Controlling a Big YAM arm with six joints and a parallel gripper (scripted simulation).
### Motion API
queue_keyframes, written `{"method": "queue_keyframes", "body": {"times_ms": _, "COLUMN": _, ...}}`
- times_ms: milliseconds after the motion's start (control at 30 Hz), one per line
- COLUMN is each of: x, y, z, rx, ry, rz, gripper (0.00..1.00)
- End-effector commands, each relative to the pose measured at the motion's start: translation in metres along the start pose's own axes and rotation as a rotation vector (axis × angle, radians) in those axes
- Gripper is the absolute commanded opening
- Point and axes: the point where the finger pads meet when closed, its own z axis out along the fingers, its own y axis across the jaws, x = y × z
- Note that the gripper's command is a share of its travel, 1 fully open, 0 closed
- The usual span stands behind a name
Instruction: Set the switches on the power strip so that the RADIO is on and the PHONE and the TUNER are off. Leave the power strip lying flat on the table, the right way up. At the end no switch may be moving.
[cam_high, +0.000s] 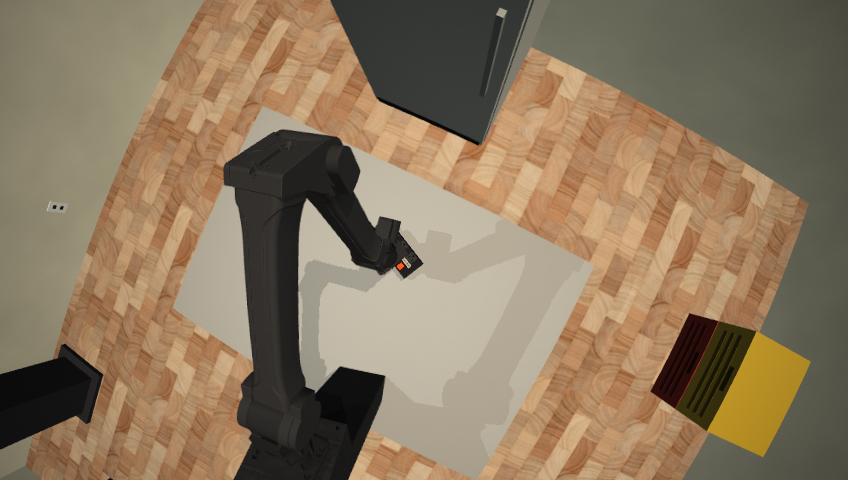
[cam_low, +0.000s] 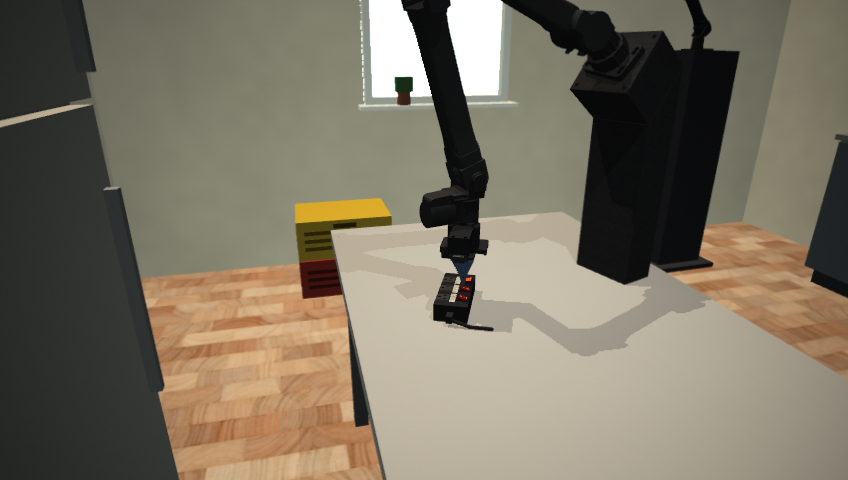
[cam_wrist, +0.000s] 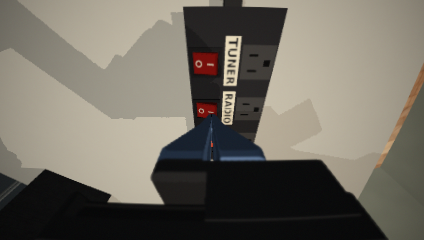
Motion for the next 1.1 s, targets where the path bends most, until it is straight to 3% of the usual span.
{"method": "queue_keyframes", "body": {"times_ms": 0, "x": 0.011, "y": 0.001, "z": 0.001, "rx": 0.002, "ry": 0.007, "rz": 0.002, "gripper": 0.0}}
{"method": "queue_keyframes", "body": {"times_ms": 200, "x": 0.003, "y": -0.006, "z": 0.004, "rx": 0.016, "ry": -0.005, "rz": 0.0, "gripper": 0.0}}
{"method": "queue_keyframes", "body": {"times_ms": 1067, "x": 0.002, "y": -0.001, "z": 0.015, "rx": 0.007, "ry": -0.006, "rz": 0.0, "gripper": 0.0}}
